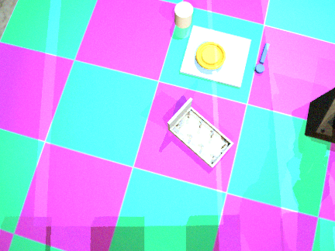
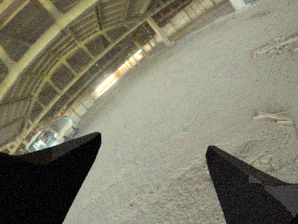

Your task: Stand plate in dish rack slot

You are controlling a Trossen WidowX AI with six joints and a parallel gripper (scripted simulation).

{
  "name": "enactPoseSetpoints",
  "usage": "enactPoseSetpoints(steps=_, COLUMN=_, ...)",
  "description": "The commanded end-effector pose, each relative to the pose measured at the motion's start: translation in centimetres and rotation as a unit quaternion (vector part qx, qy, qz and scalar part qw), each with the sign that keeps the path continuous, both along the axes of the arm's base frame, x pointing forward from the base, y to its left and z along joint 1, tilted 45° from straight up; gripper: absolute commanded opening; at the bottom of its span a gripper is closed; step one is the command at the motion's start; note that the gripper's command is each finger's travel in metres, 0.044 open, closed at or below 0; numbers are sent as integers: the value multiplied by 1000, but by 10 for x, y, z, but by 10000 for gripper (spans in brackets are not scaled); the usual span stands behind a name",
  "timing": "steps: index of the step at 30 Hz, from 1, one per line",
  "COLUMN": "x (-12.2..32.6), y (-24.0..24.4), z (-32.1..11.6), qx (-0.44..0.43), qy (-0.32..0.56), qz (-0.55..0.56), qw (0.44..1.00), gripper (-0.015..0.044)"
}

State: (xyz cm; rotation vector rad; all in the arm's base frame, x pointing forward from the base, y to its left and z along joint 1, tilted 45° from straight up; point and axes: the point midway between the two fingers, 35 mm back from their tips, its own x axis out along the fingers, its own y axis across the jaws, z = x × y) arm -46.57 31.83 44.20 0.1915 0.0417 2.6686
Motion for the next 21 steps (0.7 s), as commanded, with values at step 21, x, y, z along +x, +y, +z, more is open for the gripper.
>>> enactPoseSetpoints(steps=21, x=123, y=125, z=-28, qx=9, qy=-69, qz=-155, qw=985, gripper=400)
